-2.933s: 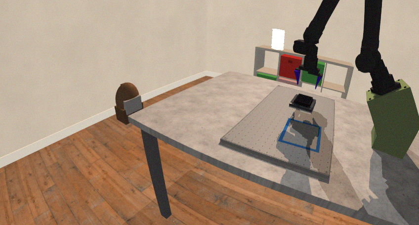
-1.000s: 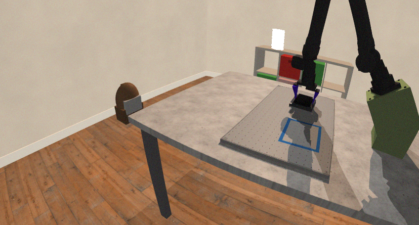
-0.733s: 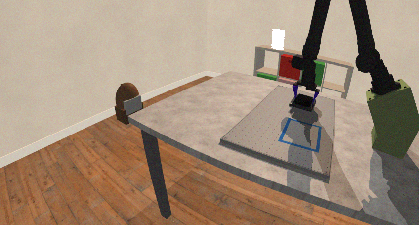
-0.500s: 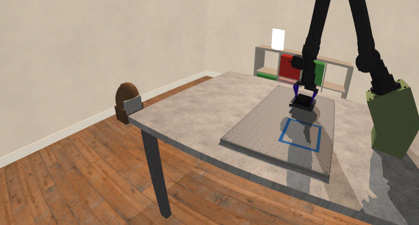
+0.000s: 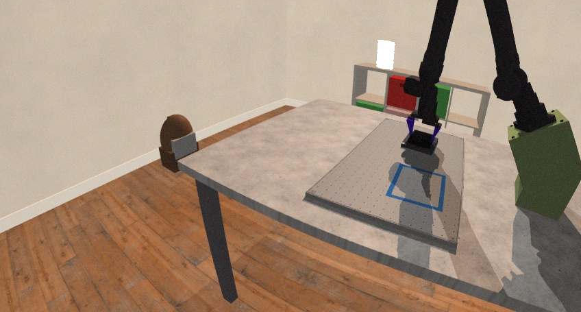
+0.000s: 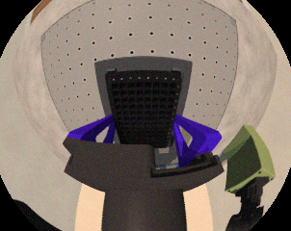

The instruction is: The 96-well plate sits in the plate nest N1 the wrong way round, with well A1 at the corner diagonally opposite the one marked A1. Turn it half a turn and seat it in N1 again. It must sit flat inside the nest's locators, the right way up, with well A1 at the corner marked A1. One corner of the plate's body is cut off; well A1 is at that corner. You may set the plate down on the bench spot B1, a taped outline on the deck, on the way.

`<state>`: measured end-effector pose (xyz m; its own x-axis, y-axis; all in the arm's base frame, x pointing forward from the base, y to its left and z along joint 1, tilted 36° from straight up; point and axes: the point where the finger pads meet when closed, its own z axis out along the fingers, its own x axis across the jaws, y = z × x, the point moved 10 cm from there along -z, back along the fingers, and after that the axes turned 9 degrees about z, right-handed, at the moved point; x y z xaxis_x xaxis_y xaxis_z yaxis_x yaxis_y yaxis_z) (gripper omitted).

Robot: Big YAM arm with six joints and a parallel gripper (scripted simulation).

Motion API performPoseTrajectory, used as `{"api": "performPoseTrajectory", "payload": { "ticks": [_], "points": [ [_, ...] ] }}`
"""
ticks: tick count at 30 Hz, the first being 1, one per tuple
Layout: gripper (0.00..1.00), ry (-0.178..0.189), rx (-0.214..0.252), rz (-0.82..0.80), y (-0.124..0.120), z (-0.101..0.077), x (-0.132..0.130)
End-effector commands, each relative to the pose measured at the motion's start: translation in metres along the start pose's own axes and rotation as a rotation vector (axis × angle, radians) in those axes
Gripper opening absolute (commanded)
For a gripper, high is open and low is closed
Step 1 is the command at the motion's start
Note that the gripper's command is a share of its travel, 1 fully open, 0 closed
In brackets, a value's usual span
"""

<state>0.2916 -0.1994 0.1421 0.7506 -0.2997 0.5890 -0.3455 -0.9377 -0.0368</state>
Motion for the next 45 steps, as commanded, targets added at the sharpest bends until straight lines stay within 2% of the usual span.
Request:
{"api": "performPoseTrajectory", "payload": {
  "ticks": [1, 15, 19, 23, 45],
  "points": [
    [0.00, 0.020, -0.010, -0.003, 0.001, -0.003, 0.006],
    [0.00, 0.020, -0.010, -0.003, 0.001, -0.003, 0.006],
    [0.00, 0.014, -0.017, -0.001, 0.003, -0.014, 0.001],
    [0.00, 0.023, -0.018, -0.004, 0.005, -0.019, 0.006],
    [0.00, 0.027, -0.017, -0.005, 0.004, -0.053, 0.007]
  ]
}}
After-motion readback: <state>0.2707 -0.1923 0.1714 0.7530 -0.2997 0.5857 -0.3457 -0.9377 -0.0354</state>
